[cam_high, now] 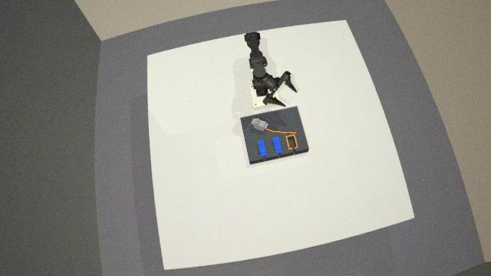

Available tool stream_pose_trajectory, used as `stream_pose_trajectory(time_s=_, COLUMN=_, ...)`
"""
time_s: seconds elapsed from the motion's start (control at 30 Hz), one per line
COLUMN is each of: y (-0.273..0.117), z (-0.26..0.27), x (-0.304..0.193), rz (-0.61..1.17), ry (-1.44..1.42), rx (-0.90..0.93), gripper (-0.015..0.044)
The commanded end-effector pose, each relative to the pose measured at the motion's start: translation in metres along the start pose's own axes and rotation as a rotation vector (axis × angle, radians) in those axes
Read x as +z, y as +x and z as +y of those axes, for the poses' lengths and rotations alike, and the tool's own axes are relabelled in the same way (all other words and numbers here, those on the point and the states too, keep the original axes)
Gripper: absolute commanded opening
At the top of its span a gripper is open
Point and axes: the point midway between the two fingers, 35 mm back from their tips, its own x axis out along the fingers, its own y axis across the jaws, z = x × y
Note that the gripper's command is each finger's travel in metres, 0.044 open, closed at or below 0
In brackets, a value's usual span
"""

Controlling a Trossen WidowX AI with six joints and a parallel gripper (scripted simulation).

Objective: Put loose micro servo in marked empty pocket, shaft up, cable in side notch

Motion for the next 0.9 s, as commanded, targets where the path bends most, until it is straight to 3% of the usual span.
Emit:
stream_pose_trajectory(time_s=0.0, y=0.001, z=0.005, x=-0.006, rz=-0.012, ry=0.108, rx=0.054, gripper=0.0440)
stream_pose_trajectory(time_s=0.87, y=0.005, z=0.058, x=-0.029, rz=-0.022, ry=0.873, rx=0.511, gripper=0.0440)
